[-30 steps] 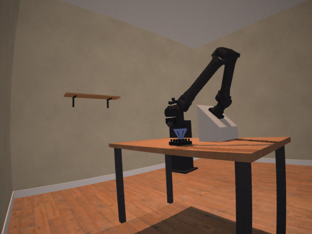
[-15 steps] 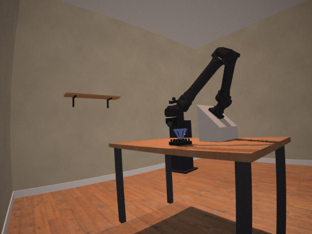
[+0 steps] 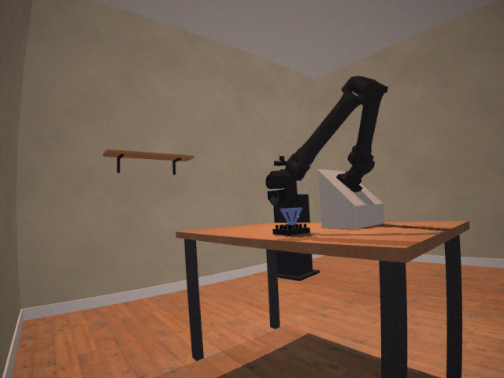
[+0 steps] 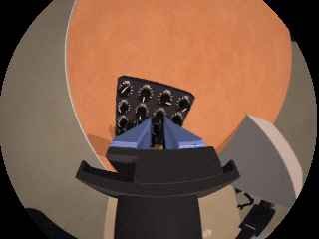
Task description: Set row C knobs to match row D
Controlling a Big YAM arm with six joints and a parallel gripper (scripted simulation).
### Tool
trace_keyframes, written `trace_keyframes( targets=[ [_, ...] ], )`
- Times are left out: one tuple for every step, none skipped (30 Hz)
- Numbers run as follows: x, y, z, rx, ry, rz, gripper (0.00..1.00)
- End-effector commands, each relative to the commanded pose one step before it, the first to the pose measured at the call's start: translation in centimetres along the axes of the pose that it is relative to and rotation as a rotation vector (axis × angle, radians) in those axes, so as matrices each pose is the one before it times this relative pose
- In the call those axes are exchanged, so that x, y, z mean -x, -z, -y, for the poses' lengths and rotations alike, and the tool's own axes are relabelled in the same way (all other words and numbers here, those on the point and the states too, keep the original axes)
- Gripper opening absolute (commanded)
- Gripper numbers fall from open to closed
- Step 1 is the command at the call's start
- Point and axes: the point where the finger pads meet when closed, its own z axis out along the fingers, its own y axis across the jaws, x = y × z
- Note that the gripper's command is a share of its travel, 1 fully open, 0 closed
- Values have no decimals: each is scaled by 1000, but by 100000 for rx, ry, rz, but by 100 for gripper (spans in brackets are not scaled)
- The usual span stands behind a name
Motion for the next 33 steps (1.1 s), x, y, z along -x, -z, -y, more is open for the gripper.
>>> trace_keyframes(
  targets=[
    [226, -291, -318, 378, -846, -68, 20],
    [0, 0, 0, 0, 0, 0, 20],
    [0, 0, 0, 0, 0, 0, 20],
    [0, 0, 0, 0, 0, 0, 20],
    [0, 0, 0, 0, 0, 0, 20],
    [0, 0, 0, 0, 0, 0, 9],
    [1, 0, 2, -5, -3, 7, 9],
    [12, 4, -4, -63, -37, 76, 9],
    [0, 0, 0, 0, 0, 0, 9],
    [0, 0, 0, 0, 0, 0, 9],
    [-8, 14, -12, 30, 27, 22, 9],
    [0, 0, 0, 0, 0, 0, 9],
    [0, 0, 0, 0, 0, 0, 9],
    [0, 0, 0, 0, 0, 0, 9],
    [0, 0, 0, 0, 0, 0, 9],
    [0, 0, 0, 0, 0, 0, 9],
    [0, 0, 0, 0, 0, 0, 9],
    [0, 0, 0, 0, 0, 0, 9],
    [0, 0, 0, 0, 0, 0, 9],
    [0, 0, 0, 0, 0, 0, 9],
    [0, 0, 0, 0, 0, 0, 9],
    [0, 0, 0, 0, 0, 0, 9],
    [0, 0, 0, 0, 0, 0, 9],
    [0, 0, 0, 0, 0, 0, 9],
    [0, 0, 0, 0, 0, 0, 9],
    [0, 0, 0, 0, 0, 0, 9],
    [0, 0, 0, 0, 0, 0, 9],
    [0, 0, 0, -1, 0, 3, 9],
    [0, 0, 0, 0, 0, 0, 9],
    [0, 0, 0, 0, 0, 0, 9],
    [0, 0, 0, 0, 0, 0, 9],
    [0, 0, 0, 0, 0, 0, 9],
    [0, 0, 0, 0, 0, 0, 9]
  ],
)
